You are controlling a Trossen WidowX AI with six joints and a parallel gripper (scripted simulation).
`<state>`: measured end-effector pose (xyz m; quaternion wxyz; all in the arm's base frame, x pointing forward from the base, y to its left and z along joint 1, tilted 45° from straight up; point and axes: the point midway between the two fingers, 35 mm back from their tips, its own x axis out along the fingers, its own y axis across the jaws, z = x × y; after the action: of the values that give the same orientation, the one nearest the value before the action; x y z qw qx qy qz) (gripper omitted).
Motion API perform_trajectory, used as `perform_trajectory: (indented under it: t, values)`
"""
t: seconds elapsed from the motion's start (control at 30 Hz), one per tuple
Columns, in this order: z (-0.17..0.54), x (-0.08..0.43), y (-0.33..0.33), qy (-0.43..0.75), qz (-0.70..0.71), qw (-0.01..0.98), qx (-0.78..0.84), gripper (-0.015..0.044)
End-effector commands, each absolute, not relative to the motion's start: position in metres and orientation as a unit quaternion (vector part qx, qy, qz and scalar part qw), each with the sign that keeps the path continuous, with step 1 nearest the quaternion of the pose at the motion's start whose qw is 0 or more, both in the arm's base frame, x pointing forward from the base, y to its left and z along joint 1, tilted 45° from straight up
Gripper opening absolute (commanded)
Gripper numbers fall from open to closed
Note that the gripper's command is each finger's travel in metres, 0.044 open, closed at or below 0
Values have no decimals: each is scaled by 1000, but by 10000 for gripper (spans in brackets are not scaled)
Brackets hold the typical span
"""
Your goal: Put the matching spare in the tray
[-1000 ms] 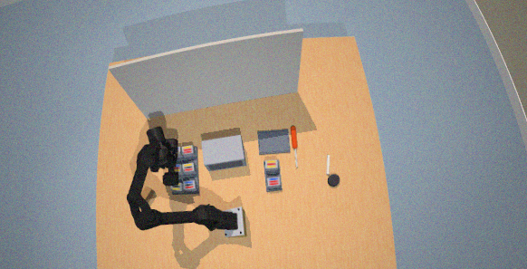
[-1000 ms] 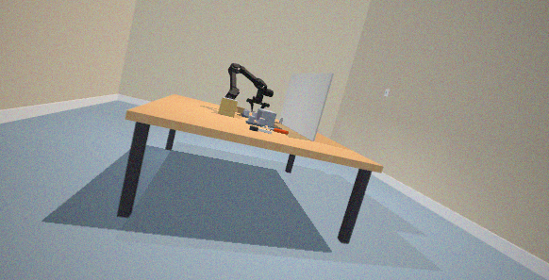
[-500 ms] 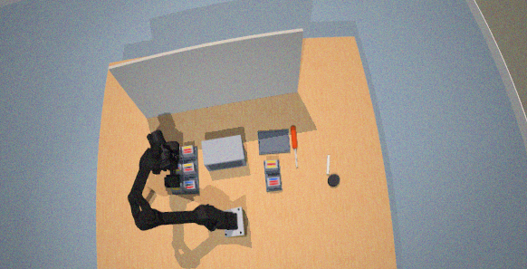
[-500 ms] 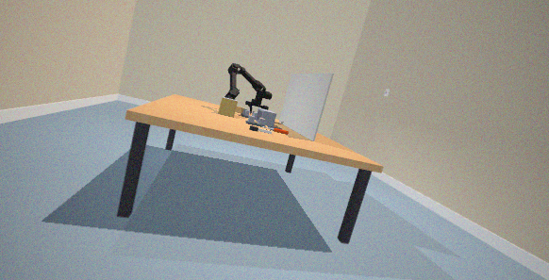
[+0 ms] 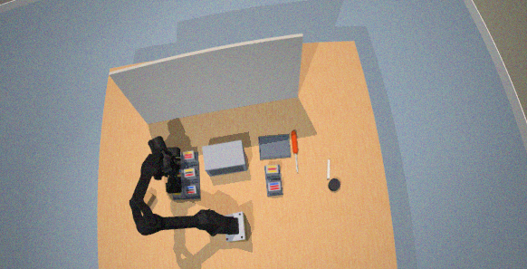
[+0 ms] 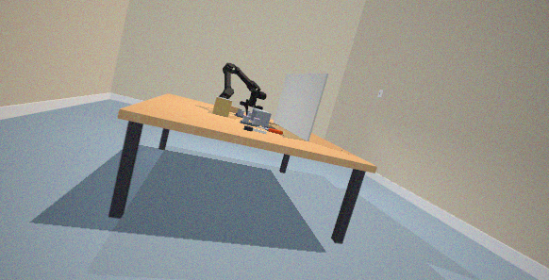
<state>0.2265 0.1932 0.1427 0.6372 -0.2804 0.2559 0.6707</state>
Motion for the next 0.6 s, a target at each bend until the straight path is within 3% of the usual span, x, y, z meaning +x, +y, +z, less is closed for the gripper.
perform_trajectory:
  t: [0.0, 0.13, 0.27, 0.57]
  values:
    - [143, 227, 193, 256, 671, 637, -280, 123]
    - [143, 227, 193, 256, 671, 637, -280, 96]
    - [143, 227, 193, 256, 671, 637, -280, 0]
    - [145, 227, 191, 256, 670, 637, -281, 0]
